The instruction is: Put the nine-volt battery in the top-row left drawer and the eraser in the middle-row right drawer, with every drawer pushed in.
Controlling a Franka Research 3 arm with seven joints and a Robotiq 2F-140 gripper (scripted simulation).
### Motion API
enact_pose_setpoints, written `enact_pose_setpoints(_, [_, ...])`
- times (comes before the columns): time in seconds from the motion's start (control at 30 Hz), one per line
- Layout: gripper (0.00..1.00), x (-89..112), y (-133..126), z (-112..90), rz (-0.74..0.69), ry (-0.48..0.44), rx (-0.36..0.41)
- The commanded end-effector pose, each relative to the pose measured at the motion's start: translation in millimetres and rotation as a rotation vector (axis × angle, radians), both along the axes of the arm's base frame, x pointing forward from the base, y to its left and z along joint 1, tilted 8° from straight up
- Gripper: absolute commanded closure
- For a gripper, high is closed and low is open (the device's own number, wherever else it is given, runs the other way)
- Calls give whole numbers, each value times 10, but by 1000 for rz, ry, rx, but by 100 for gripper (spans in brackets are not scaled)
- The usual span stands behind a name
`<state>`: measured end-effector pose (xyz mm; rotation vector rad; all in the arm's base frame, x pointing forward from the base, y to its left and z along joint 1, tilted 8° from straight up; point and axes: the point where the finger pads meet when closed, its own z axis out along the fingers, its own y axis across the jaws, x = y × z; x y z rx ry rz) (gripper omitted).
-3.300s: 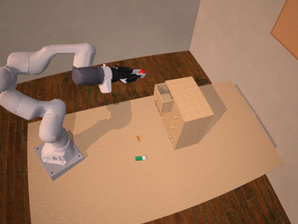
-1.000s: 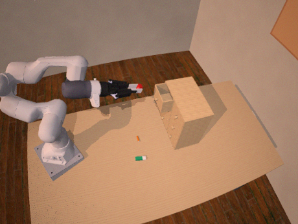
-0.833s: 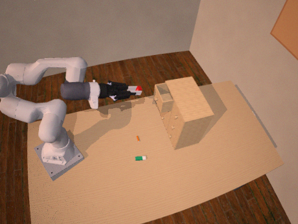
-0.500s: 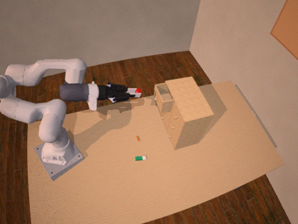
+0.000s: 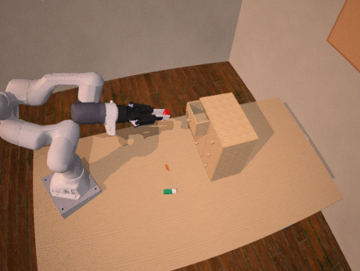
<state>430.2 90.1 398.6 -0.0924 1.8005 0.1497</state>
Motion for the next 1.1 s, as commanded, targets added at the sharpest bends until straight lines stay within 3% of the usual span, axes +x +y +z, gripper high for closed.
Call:
enact_pose_setpoints(0.0, [86,-7,-15,0,-6,-1,5])
enact_pose_setpoints(1.07, [86,-58,-126,-78,-35,0,5])
